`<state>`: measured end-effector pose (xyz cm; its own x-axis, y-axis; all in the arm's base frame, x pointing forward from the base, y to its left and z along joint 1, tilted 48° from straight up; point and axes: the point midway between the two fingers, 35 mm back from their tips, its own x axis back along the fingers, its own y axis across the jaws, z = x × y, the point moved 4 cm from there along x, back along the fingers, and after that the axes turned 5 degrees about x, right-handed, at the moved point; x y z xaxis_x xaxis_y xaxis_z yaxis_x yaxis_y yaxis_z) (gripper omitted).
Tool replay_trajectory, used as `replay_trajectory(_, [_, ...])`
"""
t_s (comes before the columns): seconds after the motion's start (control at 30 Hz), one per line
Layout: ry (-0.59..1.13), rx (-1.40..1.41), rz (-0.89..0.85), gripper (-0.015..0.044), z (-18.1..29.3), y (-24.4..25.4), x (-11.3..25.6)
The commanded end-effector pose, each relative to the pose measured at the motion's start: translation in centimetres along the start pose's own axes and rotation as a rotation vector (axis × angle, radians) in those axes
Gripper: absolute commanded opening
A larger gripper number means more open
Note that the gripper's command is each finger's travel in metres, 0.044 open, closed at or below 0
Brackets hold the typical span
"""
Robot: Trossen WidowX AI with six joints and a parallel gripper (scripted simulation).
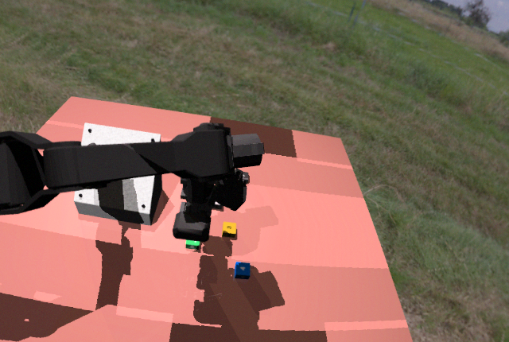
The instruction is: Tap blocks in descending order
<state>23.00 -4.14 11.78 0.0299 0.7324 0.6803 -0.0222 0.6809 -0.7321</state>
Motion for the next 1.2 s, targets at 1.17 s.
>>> replay_trajectory(1.17, [0.022,-0.003,0.015,0.002,0.9,-0.5,-7.0])
